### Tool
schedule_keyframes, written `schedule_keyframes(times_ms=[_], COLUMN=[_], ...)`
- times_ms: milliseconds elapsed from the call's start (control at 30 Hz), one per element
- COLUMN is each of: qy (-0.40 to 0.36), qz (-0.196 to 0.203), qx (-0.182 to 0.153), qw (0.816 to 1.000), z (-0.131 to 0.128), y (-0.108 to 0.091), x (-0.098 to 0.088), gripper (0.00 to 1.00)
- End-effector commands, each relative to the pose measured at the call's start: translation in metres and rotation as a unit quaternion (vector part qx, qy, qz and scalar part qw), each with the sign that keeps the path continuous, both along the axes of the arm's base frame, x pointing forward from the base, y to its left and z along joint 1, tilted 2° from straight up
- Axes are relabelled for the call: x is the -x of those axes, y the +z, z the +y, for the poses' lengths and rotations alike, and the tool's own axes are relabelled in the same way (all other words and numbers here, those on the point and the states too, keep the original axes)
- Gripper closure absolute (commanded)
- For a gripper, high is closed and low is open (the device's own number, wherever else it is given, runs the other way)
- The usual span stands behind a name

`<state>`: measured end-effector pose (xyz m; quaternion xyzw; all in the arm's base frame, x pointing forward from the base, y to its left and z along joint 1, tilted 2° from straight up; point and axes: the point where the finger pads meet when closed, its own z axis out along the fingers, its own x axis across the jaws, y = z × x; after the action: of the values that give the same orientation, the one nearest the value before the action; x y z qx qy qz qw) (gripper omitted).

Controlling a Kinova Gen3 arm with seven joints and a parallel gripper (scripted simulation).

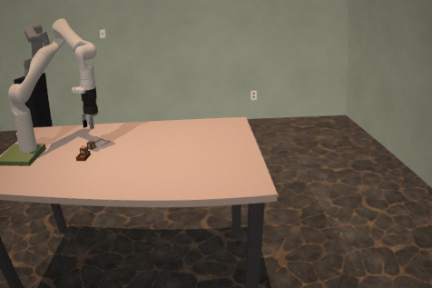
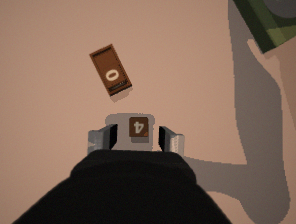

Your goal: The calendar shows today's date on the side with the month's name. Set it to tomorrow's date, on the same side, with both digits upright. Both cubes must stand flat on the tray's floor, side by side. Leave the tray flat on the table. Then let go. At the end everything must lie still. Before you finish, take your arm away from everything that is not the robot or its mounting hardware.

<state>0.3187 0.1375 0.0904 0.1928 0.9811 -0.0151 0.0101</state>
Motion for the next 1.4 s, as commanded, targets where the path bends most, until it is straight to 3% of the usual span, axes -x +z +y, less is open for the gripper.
schedule_keyframes(times_ms=[0, 567, 767, 1067, 1133, 1367], qy=[0.0, -0.083, -0.173, -0.346, -0.346, -0.48], qz=[0.0, -0.002, -0.004, -0.009, -0.009, -0.014], qx=[0.0, -0.001, -0.002, -0.004, -0.004, -0.006], qw=[1.0, 0.997, 0.985, 0.938, 0.938, 0.877], z=[0.0001, -0.0021, -0.0038, -0.0048, -0.0048, -0.0041], y=[0.0004, -0.0006, -0.0017, -0.0038, -0.0038, -0.0055], x=[-0.0003, 0.0022, 0.0045, 0.0069, 0.0069, 0.0065], gripper=[0.0, 0.0, 0.0, 0.0, 0.0, 0.0])
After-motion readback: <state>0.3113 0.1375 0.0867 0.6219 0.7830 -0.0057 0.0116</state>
